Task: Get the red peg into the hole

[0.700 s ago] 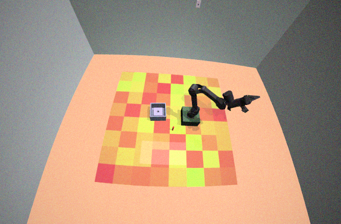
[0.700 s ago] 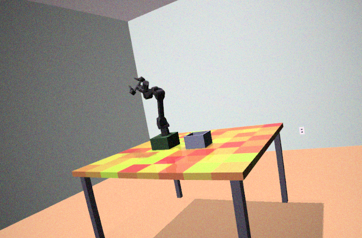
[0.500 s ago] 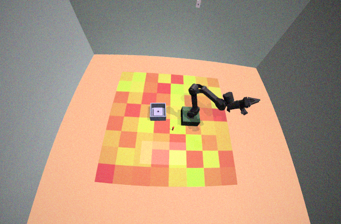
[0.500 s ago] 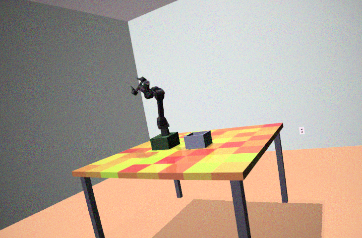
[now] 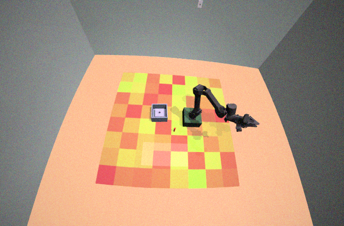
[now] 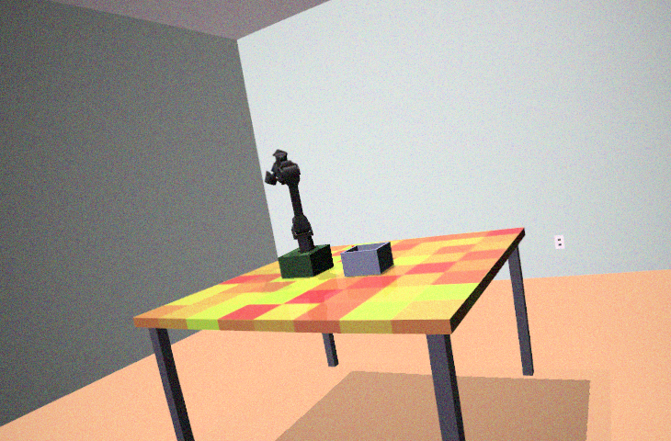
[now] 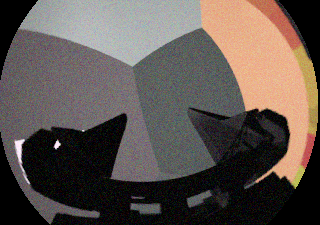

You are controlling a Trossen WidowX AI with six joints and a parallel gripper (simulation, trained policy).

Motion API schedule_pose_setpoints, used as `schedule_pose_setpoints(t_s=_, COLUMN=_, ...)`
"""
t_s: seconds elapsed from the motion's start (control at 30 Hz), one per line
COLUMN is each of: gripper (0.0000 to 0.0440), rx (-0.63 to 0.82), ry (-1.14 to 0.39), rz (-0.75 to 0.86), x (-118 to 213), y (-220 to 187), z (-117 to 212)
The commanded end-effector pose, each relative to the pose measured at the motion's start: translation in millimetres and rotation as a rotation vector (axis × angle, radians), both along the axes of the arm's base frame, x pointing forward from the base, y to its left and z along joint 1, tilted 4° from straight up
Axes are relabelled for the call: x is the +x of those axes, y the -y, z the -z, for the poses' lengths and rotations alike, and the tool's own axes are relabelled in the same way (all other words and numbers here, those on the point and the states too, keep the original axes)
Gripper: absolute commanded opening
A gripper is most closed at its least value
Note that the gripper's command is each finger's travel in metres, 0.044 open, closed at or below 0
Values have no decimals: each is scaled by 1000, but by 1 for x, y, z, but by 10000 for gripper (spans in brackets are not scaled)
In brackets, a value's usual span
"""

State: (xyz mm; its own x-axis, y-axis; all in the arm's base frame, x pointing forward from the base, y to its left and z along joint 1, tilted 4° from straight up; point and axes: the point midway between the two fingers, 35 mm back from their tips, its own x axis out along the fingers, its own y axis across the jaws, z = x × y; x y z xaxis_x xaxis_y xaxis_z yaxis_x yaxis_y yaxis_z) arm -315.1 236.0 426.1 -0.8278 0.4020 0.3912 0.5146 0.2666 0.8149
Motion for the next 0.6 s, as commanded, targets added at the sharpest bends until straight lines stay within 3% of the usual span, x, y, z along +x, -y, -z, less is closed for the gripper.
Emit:
schedule_pose_setpoints(t_s=0.0, gripper=440, rx=-30, ry=96, rz=109, x=10, y=-34, z=28)
schedule_pose_setpoints(t_s=0.27, gripper=440, rx=-94, ry=274, rz=308, x=49, y=-94, z=76)
schedule_pose_setpoints(t_s=0.57, gripper=440, rx=-208, ry=475, rz=512, x=116, y=-148, z=130)
